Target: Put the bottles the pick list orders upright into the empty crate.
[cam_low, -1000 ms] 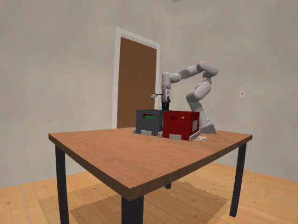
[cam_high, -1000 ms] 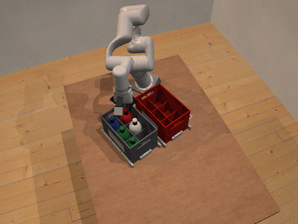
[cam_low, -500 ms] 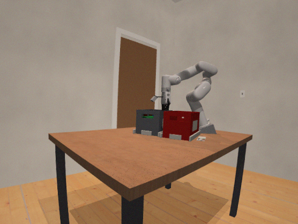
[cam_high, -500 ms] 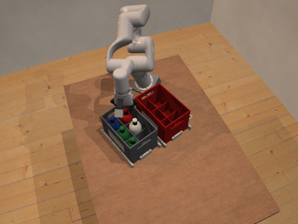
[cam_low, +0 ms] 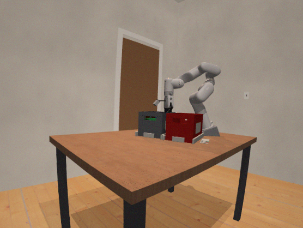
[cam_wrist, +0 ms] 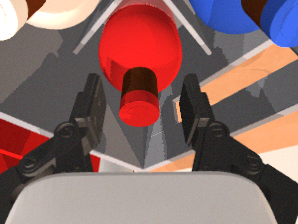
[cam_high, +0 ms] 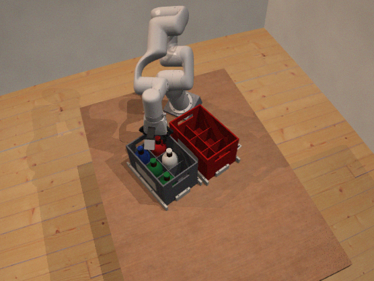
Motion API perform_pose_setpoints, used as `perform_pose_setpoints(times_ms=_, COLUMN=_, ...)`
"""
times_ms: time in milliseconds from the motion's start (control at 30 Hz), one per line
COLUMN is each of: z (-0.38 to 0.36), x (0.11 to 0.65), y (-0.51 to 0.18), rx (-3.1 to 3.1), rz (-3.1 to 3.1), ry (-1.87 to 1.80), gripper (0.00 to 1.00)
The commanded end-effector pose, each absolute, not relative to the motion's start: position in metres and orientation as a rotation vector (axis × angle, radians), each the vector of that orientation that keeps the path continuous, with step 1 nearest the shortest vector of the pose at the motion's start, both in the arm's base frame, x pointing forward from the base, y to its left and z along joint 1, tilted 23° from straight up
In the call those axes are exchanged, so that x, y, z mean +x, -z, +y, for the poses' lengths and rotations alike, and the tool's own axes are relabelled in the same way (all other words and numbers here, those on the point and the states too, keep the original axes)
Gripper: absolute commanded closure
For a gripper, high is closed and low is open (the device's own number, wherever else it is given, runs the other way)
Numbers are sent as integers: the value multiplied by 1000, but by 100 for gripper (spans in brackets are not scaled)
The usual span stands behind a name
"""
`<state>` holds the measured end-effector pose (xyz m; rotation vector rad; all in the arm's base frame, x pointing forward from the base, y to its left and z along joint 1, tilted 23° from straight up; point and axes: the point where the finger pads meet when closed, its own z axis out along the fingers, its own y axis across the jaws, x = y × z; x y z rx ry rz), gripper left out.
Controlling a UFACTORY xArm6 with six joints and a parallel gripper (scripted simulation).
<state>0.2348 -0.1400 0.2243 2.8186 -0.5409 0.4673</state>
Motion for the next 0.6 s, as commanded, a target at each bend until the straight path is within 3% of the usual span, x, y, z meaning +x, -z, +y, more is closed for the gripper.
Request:
perform_pose_setpoints(times_ms=0, z=-141, x=236, y=-225, rx=2817, rz=-541, ry=-473, gripper=35)
perform_pose_setpoints(times_ms=300, z=-141, x=236, y=-225, rx=2817, rz=-541, ry=-473, gripper=35)
perform_pose_setpoints(times_ms=333, z=-140, x=235, y=-228, rx=2817, rz=-541, ry=-473, gripper=100)
perform_pose_setpoints(times_ms=567, z=-140, x=235, y=-228, rx=2817, rz=-541, ry=-473, gripper=100)
